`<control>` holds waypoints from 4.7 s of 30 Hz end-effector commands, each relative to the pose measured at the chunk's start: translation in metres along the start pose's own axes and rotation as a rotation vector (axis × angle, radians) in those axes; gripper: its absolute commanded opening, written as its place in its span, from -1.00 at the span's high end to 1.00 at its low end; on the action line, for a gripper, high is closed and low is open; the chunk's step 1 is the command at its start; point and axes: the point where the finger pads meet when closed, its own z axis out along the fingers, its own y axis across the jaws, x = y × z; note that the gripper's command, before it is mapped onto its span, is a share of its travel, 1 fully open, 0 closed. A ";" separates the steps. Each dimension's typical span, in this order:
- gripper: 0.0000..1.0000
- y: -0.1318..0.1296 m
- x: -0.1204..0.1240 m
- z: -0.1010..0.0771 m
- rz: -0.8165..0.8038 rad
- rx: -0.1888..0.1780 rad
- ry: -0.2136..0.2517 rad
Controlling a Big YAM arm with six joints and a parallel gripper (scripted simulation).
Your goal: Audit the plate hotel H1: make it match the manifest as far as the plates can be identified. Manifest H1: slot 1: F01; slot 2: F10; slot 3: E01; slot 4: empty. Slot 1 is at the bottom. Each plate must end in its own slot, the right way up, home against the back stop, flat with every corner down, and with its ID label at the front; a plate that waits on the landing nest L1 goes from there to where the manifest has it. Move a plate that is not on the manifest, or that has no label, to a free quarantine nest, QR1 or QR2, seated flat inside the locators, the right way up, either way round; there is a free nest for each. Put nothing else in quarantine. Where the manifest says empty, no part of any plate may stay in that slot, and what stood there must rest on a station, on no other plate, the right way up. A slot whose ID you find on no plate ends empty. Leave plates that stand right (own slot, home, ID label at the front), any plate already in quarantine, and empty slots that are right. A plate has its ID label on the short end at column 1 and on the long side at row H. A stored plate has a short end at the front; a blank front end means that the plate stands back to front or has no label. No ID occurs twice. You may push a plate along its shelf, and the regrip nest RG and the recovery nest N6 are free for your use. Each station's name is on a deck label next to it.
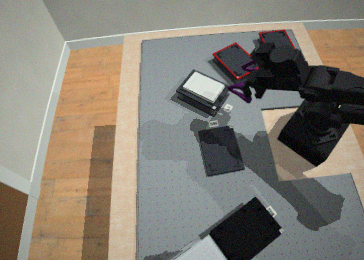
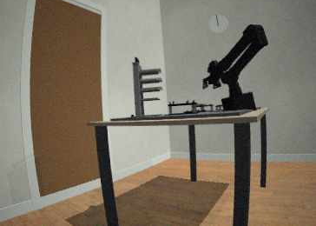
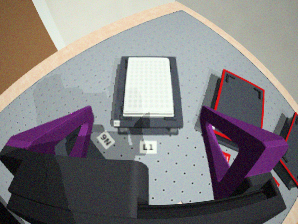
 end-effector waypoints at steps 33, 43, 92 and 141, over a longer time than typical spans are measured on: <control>-1.00 0.003 -0.098 -0.045 -0.017 0.005 -0.078; -1.00 0.000 -0.111 -0.014 -0.013 0.007 0.129; -1.00 0.004 -0.168 0.123 -0.023 -0.007 1.005; -1.00 0.005 -0.238 0.245 -0.005 0.002 1.003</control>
